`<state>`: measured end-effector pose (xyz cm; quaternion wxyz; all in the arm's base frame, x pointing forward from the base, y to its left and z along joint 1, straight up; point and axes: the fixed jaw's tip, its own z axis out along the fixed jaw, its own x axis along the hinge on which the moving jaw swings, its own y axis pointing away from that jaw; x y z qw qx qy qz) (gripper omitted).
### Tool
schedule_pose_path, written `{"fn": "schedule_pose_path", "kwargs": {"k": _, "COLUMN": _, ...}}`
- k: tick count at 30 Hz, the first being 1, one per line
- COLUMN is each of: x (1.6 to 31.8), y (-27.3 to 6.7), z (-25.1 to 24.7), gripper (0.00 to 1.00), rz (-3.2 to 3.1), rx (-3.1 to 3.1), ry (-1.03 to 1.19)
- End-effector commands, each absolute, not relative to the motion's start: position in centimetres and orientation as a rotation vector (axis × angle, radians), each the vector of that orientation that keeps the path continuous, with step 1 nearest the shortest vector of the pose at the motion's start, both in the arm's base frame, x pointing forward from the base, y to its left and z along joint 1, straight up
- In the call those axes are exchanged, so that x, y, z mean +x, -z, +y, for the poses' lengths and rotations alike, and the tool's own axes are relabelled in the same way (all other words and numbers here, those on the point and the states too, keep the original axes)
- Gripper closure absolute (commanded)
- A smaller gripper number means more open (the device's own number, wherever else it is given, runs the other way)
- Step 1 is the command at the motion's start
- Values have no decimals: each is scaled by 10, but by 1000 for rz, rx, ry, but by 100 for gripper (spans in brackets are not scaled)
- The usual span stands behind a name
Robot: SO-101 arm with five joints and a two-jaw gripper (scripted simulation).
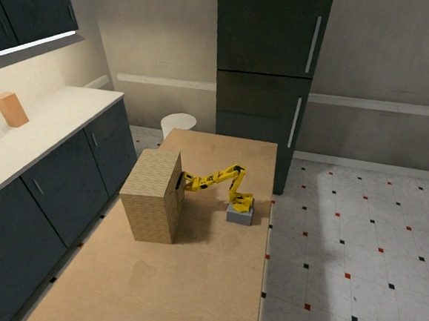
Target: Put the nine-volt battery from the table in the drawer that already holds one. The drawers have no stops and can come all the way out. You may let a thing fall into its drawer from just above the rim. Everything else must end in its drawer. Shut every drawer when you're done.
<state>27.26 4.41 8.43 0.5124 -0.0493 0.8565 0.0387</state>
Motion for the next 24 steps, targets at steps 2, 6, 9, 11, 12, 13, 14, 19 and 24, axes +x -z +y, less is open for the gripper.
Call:
{"fn": "schedule_pose_path", "kwargs": {"k": 2, "x": 280, "y": -85, "z": 42, "gripper": 100, "rz": 2052, "rx": -118, "ry": -80}}
{"fn": "schedule_pose_path", "kwargs": {"k": 6, "x": 280, "y": -85, "z": 42, "gripper": 100, "rz": 2052, "rx": -118, "ry": -80}}
{"fn": "schedule_pose_path", "kwargs": {"k": 9, "x": 282, "y": -85, "z": 42, "gripper": 100, "rz": 2052, "rx": -118, "ry": -80}}
{"fn": "schedule_pose_path", "kwargs": {"k": 11, "x": 284, "y": -85, "z": 43, "gripper": 100, "rz": 2052, "rx": -118, "ry": -80}}
{"fn": "schedule_pose_path", "kwargs": {"k": 12, "x": 285, "y": -85, "z": 43, "gripper": 100, "rz": 2052, "rx": -118, "ry": -80}}
{"fn": "schedule_pose_path", "kwargs": {"k": 13, "x": 286, "y": -85, "z": 43, "gripper": 100, "rz": 2052, "rx": -118, "ry": -81}}
{"fn": "schedule_pose_path", "kwargs": {"k": 14, "x": 287, "y": -85, "z": 43, "gripper": 100, "rz": 2052, "rx": -118, "ry": -81}}
{"fn": "schedule_pose_path", "kwargs": {"k": 19, "x": 292, "y": -85, "z": 44, "gripper": 100, "rz": 2052, "rx": -119, "ry": -81}}
{"fn": "schedule_pose_path", "kwargs": {"k": 24, "x": 292, "y": -85, "z": 44, "gripper": 100, "rz": 2052, "rx": -119, "ry": -81}}
